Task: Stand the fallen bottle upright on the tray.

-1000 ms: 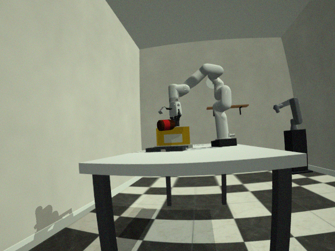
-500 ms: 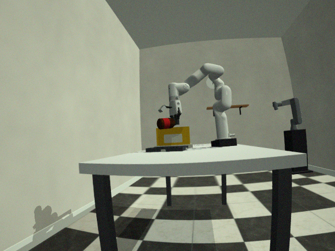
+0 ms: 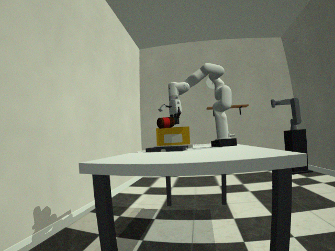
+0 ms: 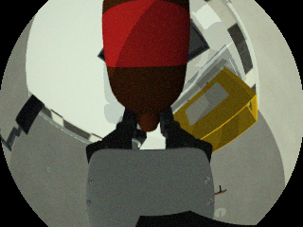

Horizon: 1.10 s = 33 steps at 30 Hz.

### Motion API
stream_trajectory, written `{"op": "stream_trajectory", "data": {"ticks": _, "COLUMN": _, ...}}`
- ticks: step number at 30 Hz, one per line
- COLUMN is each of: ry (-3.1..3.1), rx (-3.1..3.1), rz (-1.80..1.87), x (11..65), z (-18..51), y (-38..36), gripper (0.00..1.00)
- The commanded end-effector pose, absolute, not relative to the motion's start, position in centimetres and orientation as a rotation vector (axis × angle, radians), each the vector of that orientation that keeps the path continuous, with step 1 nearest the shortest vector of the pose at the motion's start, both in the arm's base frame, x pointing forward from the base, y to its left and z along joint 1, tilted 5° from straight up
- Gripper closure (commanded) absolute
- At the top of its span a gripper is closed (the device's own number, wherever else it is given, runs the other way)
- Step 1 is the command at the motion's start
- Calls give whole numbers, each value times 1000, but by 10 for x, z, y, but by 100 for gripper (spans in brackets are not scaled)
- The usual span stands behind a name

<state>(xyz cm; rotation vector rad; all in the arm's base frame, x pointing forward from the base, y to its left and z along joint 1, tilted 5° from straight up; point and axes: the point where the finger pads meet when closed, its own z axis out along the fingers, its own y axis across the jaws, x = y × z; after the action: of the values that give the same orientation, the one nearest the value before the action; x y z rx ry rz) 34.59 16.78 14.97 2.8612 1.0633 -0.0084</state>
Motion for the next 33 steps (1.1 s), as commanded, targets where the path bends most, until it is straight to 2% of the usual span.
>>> {"op": "stream_trajectory", "data": {"ticks": 1, "ry": 1064, "rx": 2862, "rz": -1, "x": 347, "z": 152, "y": 169, "gripper": 100}}
{"op": "stream_trajectory", "data": {"ticks": 33, "ry": 1124, "rx": 2839, "rz": -4, "x": 347, "z": 152, "y": 169, "gripper": 100}}
